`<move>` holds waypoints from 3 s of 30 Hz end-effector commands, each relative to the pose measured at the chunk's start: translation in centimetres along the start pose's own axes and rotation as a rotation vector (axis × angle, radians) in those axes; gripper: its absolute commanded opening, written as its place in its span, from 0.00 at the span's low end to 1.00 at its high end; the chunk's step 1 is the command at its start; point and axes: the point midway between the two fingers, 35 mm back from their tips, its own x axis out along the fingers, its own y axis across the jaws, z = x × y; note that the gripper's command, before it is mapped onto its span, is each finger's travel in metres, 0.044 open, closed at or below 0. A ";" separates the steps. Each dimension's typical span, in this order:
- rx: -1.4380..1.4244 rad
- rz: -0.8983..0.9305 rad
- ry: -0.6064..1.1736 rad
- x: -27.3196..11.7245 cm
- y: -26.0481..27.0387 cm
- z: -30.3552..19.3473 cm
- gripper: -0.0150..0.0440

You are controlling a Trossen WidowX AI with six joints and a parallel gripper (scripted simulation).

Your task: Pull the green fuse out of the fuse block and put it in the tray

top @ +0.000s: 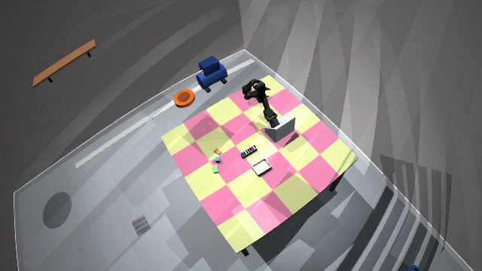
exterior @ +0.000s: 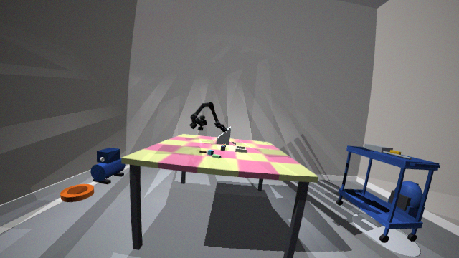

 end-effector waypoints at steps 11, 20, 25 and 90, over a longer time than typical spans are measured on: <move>0.575 -0.312 0.000 -6.4 -10.1 0.9 0.44; 1.143 -0.591 -0.182 -14.4 -17.3 5.7 0.38; 1.328 -0.683 -0.317 -17.9 -19.5 8.9 0.38; 2.320 -0.214 -1.820 -29.4 -19.4 40.4 0.38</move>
